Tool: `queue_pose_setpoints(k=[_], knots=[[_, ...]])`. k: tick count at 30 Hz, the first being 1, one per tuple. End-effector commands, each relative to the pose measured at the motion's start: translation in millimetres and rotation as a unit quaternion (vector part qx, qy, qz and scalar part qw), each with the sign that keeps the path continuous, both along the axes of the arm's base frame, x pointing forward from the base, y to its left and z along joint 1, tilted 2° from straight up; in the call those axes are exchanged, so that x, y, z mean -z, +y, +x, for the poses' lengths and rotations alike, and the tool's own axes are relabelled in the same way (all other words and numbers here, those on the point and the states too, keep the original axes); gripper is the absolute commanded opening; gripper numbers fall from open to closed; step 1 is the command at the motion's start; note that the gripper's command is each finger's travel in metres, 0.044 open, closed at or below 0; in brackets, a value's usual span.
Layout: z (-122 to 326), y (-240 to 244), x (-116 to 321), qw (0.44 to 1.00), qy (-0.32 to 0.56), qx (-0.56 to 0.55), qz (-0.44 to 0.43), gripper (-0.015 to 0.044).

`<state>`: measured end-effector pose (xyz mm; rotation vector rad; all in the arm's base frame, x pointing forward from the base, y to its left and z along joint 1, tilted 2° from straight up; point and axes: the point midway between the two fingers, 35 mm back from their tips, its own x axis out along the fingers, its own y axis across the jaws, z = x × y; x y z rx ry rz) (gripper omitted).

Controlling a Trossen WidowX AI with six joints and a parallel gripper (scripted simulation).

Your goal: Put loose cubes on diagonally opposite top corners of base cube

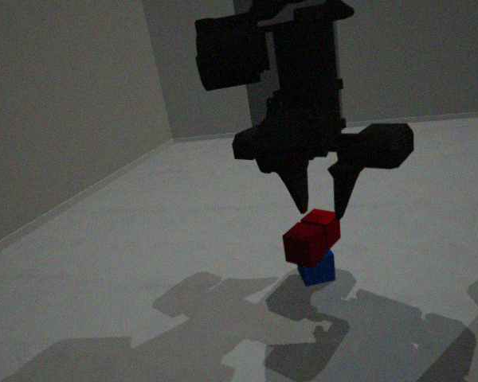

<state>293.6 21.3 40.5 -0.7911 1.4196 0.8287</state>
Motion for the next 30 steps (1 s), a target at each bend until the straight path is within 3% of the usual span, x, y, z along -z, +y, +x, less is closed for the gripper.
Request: queue_pose_setpoints(k=[1, 30], knots=[[1.6, -0.1, -8.0, 1.0, -0.005, 0.0, 0.0, 0.0205], [1.9, -0.9, -46.2, 1.0, -0.005, 0.0, 0.0, 0.0205]])
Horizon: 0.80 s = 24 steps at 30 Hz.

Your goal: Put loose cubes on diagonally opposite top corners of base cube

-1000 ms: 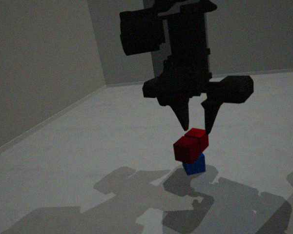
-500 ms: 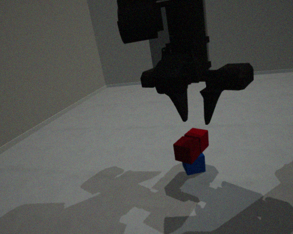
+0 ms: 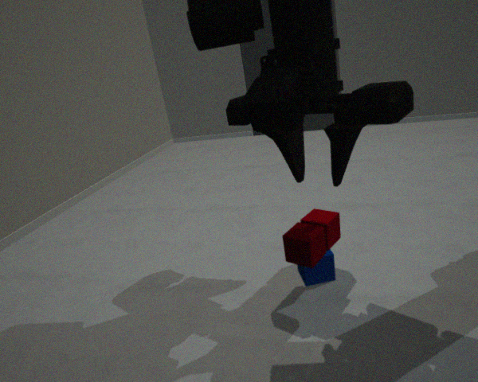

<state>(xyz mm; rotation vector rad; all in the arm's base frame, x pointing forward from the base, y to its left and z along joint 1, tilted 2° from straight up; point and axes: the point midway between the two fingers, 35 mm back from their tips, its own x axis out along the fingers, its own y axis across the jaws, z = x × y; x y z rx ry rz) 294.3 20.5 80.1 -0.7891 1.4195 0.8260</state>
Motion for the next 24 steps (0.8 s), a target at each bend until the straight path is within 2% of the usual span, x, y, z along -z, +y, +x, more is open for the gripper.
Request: queue_pose_setpoints(k=[1, 6, 13, 14, 19, 24], knots=[[1.2, -0.2, -8.0, 1.0, -0.004, -0.002, 0.0, 0.0205], [1.2, -0.2, -9.1, 1.0, -0.004, -0.002, 0.0, 0.0205], [0.6, -0.3, -16.3, 1.0, -0.002, 0.0, 0.0, 0.0389], [0.6, -0.3, -17.3, 1.0, -0.002, 0.0, 0.0, 0.04], [0.8, 8.7, -15.5, 1.0, -0.001, 0.001, 0.001, 0.04], [-1.9, 77.2, -19.5, 1.0, -0.005, 0.006, 0.009, 0.04]])
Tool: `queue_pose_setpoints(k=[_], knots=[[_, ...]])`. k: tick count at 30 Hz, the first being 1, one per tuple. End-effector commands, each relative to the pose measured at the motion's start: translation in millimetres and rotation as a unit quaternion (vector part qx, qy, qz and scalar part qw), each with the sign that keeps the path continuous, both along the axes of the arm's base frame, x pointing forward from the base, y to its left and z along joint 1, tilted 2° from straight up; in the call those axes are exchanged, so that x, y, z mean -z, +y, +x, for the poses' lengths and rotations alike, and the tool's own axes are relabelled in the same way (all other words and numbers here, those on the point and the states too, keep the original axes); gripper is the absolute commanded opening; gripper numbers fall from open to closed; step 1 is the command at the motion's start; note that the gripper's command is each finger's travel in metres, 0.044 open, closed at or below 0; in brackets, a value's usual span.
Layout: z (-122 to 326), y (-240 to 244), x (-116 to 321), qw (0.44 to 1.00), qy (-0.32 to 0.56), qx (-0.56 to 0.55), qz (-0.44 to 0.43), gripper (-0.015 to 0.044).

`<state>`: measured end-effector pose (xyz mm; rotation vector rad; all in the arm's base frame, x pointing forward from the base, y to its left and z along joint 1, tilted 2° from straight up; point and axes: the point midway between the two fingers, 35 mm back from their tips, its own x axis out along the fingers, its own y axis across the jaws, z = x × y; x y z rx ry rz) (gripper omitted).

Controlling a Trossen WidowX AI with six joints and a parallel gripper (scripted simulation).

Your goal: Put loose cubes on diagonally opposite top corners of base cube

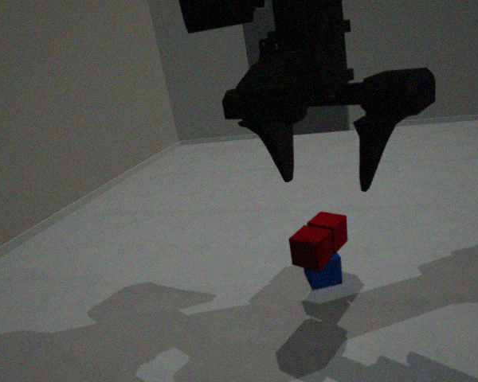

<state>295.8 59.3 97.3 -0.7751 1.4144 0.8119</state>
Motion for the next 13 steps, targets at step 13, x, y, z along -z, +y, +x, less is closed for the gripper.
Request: queue_pose_setpoints(k=[13], knots=[[-21.9, 101.1, -5.2, 1.0, 0.005, -0.008, 0.005, 0.04]])
